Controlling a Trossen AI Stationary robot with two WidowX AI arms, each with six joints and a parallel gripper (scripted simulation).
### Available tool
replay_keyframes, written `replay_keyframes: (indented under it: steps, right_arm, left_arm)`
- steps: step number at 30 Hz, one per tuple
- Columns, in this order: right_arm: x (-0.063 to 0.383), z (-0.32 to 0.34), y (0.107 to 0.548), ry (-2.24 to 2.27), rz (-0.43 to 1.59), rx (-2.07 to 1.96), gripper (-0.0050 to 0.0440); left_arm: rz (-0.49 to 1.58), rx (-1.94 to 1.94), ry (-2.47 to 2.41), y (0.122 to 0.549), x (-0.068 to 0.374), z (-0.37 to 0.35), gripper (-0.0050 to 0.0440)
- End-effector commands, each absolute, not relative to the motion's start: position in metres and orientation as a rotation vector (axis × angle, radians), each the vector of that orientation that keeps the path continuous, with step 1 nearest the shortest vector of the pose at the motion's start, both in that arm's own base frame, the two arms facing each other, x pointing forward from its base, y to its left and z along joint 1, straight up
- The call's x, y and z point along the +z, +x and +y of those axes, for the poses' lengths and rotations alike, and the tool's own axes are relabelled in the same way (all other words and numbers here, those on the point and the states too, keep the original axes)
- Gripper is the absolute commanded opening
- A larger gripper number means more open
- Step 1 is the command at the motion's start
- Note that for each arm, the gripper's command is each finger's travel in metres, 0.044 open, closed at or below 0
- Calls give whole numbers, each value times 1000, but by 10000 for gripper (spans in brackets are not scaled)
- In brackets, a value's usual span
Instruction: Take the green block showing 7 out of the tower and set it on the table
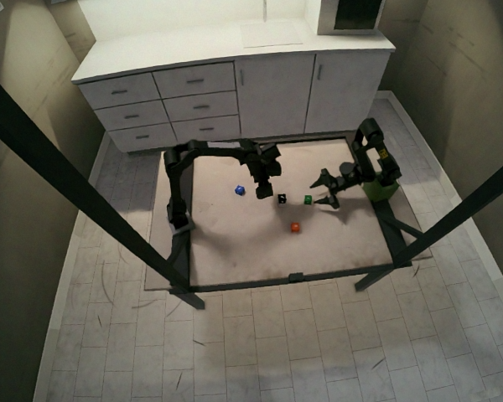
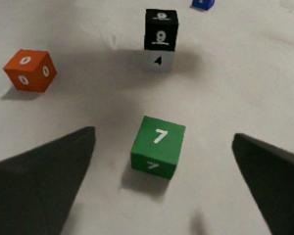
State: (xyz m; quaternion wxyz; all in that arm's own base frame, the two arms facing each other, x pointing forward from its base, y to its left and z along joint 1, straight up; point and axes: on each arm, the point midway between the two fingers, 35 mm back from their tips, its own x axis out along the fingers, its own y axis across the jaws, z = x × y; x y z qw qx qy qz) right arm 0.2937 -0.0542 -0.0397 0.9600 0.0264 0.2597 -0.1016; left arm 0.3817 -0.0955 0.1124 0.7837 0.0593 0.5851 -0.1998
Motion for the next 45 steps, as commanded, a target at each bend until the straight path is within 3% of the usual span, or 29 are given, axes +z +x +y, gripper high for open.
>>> replay_keyframes:
  steps: [1,17,29,45]
  right_arm:
    - [-25,-52,286,55,502,-209,400]
    - [-28,-53,287,53,507,-207,400]
    - [-28,-53,287,53,507,-207,400]
    - [-28,-53,287,53,507,-207,400]
  left_arm:
    - [1235,-434,130,383,122,-96,-50]
    - [1238,-431,130,440,121,-120,-50]
    - [1258,-430,127,437,88,-118,-50]
    - [1231,-434,129,438,98,-120,-50]
